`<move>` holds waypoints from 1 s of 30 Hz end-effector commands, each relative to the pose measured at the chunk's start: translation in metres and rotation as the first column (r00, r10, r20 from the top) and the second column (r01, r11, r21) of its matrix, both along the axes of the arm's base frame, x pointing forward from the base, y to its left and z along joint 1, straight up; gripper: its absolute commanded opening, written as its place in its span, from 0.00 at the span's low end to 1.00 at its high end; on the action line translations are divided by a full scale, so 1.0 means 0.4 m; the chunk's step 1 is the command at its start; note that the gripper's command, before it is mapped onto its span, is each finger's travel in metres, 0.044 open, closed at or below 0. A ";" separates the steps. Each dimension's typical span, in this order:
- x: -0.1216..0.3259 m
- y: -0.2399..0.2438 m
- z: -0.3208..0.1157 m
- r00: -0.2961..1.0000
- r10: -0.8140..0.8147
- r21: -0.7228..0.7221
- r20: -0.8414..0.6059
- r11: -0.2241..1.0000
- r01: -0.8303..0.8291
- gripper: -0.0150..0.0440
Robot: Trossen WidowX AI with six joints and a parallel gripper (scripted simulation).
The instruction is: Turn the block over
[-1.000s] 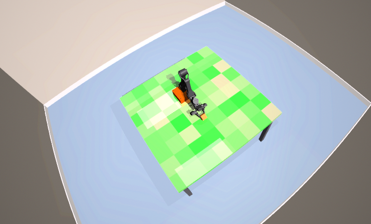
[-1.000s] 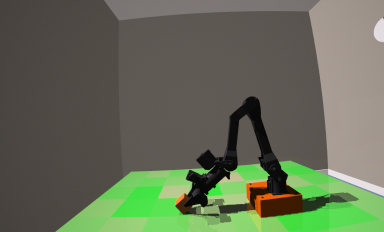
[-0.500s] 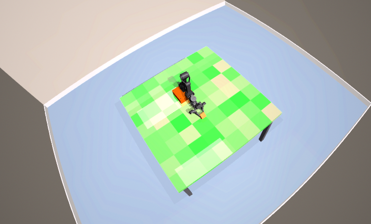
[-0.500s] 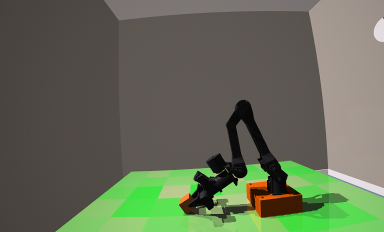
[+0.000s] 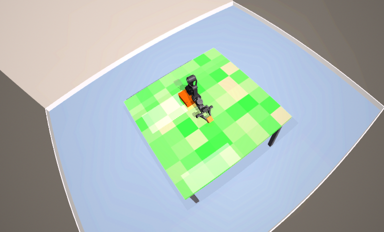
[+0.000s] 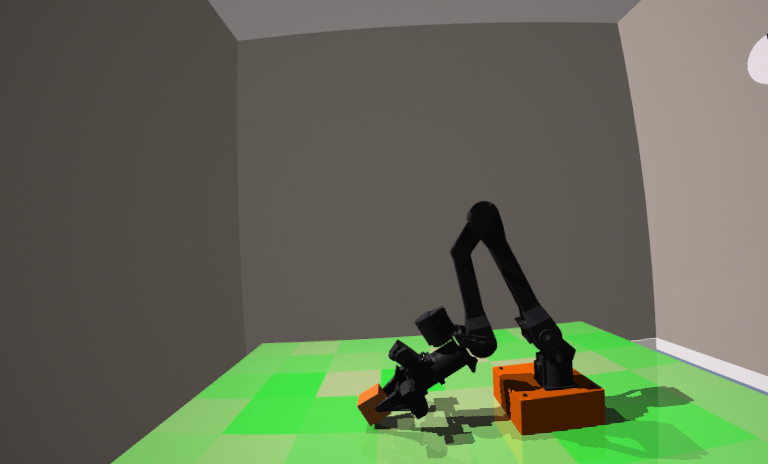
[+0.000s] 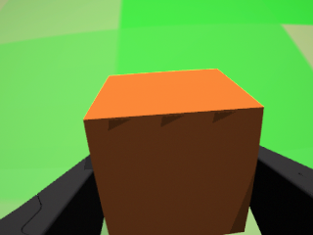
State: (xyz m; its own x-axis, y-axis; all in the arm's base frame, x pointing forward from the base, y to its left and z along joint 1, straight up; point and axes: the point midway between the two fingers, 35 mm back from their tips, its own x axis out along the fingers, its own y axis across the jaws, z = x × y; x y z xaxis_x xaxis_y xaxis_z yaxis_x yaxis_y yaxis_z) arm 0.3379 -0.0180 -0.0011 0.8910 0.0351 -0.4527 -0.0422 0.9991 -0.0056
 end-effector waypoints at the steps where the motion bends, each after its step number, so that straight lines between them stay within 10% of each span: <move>1: 0.001 0.001 0.003 1.000 0.001 0.004 0.006 1.000 -0.001 0.30; 17: 0.001 0.001 0.003 1.000 0.001 0.004 0.006 1.000 -0.001 1.00; 30: 0.001 0.001 0.003 1.000 0.001 0.004 0.006 1.000 -0.001 1.00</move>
